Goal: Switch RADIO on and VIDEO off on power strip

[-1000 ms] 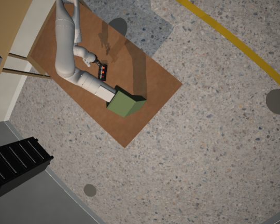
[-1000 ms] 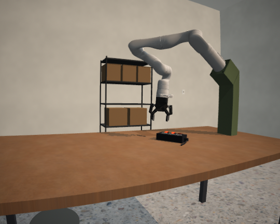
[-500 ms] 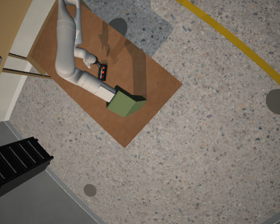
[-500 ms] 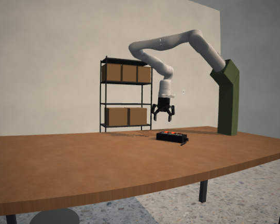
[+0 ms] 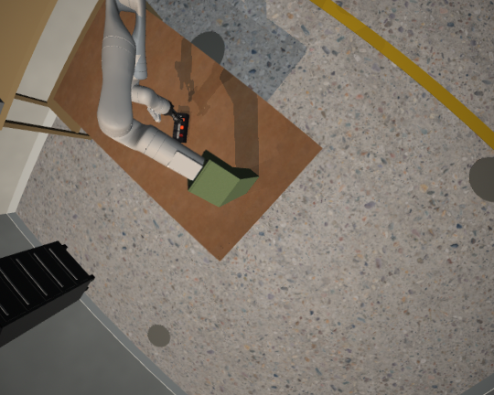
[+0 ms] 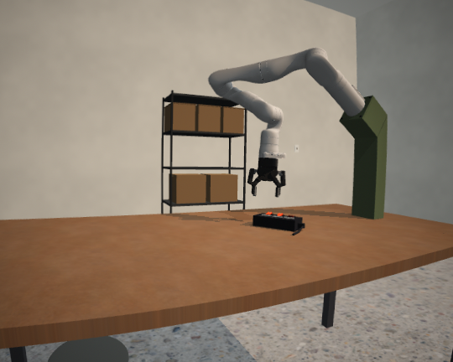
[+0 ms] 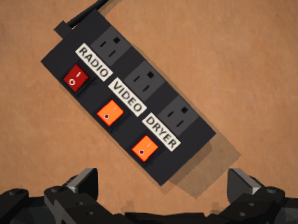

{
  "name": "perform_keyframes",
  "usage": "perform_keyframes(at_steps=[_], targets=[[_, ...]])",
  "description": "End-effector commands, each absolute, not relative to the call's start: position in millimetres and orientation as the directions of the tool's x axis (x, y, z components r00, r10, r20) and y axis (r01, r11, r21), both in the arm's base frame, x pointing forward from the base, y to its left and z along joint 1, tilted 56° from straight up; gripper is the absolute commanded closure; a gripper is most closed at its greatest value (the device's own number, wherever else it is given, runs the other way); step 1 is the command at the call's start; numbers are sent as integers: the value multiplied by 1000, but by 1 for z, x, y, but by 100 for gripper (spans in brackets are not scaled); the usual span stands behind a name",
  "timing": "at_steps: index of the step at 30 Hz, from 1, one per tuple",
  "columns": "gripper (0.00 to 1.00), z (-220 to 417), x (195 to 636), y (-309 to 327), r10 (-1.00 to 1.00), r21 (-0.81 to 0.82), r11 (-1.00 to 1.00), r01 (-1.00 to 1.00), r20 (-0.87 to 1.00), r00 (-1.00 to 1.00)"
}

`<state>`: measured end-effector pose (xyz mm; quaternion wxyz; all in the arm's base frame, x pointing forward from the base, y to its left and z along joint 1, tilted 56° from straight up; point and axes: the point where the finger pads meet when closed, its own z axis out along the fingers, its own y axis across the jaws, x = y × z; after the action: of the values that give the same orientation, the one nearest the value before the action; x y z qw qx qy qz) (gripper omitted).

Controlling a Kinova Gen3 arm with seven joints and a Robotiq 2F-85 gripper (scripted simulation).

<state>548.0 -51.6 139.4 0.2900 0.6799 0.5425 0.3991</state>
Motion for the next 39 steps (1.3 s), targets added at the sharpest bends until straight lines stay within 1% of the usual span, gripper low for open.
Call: perform_keyframes(at_steps=[1,39], targets=[[0,138,547,-50,969,826,-244,508,230,90],[0,124,539,-36,961,811,-271,518,262,92]])
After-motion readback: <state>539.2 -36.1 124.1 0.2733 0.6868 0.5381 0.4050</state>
